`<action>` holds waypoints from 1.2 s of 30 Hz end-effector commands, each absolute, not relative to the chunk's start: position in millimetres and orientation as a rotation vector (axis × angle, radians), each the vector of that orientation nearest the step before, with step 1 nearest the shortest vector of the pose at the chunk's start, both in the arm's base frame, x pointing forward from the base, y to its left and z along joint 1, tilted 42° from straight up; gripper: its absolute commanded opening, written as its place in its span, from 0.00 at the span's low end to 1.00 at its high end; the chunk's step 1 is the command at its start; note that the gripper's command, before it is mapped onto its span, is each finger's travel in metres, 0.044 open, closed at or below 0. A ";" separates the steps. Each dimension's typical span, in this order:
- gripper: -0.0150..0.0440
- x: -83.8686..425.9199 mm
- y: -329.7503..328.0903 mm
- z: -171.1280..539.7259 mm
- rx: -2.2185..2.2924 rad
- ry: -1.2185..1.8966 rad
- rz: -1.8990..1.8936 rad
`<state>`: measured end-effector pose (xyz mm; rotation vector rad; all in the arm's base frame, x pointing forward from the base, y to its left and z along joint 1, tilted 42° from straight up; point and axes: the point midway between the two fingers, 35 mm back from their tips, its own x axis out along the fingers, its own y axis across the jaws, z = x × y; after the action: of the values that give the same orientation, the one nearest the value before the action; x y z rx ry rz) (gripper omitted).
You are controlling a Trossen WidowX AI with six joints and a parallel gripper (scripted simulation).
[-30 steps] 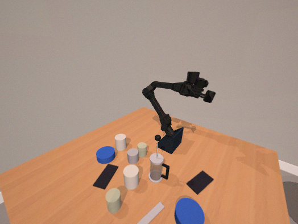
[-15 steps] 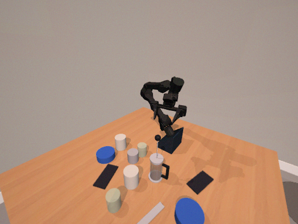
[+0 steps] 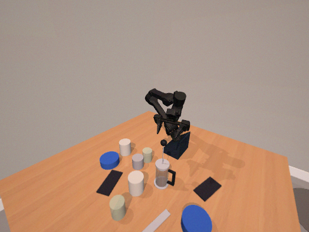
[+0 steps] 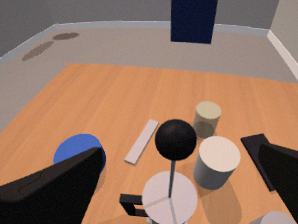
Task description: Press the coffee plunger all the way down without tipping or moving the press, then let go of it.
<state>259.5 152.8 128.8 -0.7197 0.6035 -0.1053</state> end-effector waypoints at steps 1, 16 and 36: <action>1.00 262.6 150.7 124.4 -0.720 0.609 -0.102; 1.00 282.9 143.4 113.1 -0.719 0.607 -0.103; 0.49 290.2 139.9 109.6 -0.720 0.604 -0.104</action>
<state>290.1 139.2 110.2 -0.7204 0.6022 -0.1106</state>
